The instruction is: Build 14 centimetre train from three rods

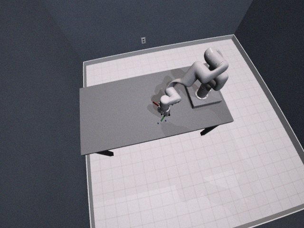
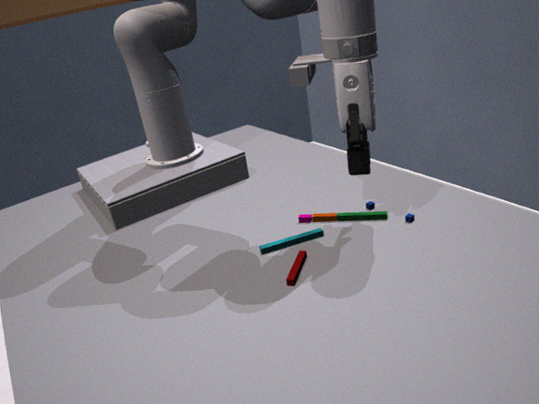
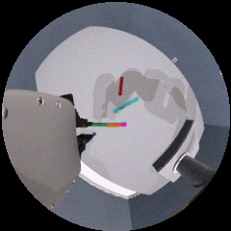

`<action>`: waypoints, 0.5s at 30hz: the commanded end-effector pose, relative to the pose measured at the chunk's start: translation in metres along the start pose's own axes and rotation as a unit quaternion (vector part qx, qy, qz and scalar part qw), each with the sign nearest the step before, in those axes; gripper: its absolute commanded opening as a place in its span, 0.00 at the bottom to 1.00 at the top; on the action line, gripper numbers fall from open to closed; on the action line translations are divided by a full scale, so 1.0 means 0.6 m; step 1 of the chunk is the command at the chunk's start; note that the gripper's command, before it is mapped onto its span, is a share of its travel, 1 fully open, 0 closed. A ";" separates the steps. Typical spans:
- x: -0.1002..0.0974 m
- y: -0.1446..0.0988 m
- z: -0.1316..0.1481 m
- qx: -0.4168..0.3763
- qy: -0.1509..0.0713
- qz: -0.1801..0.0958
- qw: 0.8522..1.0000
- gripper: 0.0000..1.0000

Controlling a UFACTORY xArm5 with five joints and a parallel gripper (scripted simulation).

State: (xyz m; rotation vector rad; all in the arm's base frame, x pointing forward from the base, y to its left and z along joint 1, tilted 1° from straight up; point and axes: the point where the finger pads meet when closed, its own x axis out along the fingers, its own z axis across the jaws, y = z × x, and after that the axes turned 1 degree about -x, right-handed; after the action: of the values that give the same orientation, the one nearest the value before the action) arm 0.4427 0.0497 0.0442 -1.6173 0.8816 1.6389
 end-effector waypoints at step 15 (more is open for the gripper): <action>-0.011 -0.001 0.000 0.000 0.000 -0.001 1.000 1.00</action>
State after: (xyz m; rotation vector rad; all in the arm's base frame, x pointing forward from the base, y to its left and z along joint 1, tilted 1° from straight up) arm 0.4418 0.0496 0.0495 -1.6156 0.8833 1.6414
